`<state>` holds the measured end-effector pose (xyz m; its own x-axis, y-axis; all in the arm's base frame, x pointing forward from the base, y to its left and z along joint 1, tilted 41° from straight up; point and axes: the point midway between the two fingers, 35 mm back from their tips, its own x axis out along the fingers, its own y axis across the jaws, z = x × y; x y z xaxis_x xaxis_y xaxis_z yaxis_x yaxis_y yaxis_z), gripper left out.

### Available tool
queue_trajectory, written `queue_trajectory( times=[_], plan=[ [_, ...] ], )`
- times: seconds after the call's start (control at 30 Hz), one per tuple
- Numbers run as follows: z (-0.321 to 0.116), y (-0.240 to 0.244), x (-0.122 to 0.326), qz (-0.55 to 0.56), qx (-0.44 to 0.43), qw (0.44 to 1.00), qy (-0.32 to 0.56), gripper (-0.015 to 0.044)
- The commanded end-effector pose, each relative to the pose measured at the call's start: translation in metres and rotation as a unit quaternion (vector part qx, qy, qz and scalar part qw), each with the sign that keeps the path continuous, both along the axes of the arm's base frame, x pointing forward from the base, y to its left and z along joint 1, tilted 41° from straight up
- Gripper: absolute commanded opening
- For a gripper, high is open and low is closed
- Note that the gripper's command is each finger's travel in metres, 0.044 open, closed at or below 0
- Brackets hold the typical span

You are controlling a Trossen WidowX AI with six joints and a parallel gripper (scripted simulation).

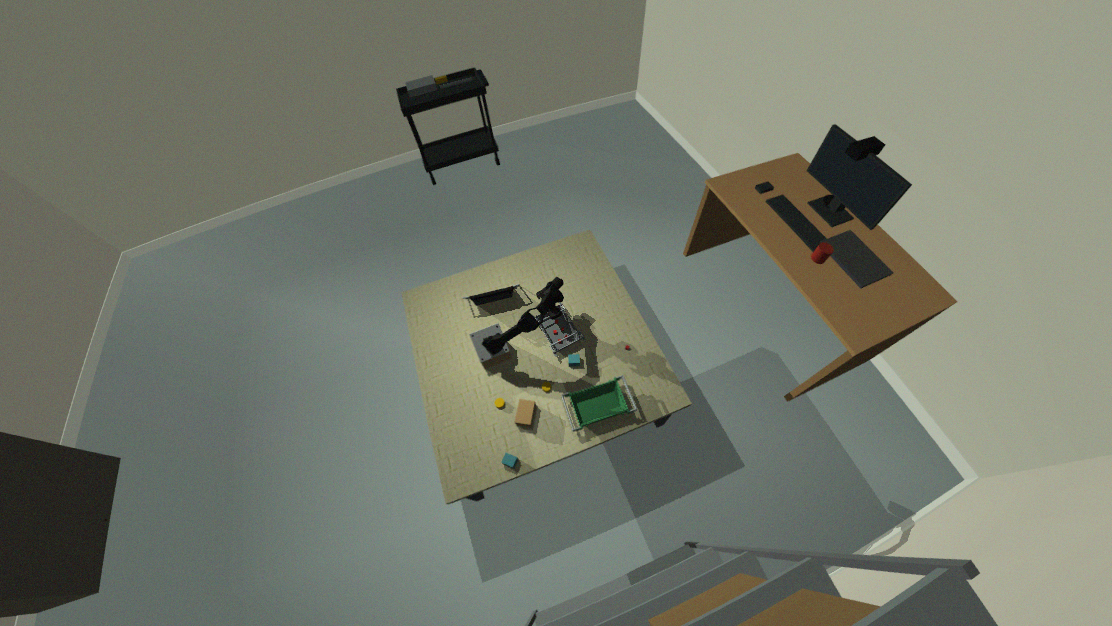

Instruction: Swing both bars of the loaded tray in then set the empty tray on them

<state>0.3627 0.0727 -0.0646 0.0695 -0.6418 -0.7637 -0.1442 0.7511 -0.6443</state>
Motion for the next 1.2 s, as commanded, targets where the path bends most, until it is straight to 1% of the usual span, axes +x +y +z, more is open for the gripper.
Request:
queue_trajectory(
  times=[0.0,0.63,0.73,1.0,1.1,1.17],
  plan=[
    [-0.001,-0.002,0.000,-0.002,-0.001,1.000,0.002,0.0083],
    [-0.001,-0.002,0.000,-0.002,-0.001,1.000,0.002,0.0083],
    [-0.001,-0.002,0.000,-0.002,-0.001,1.000,0.002,0.0004],
    [0.000,0.000,0.000,-0.001,-0.001,1.000,0.002,0.0000],
    [0.015,0.015,0.003,-0.001,0.001,1.000,0.002,0.0000],
    [0.034,0.033,0.004,-0.001,0.003,1.000,0.002,0.0000]
  ],
)
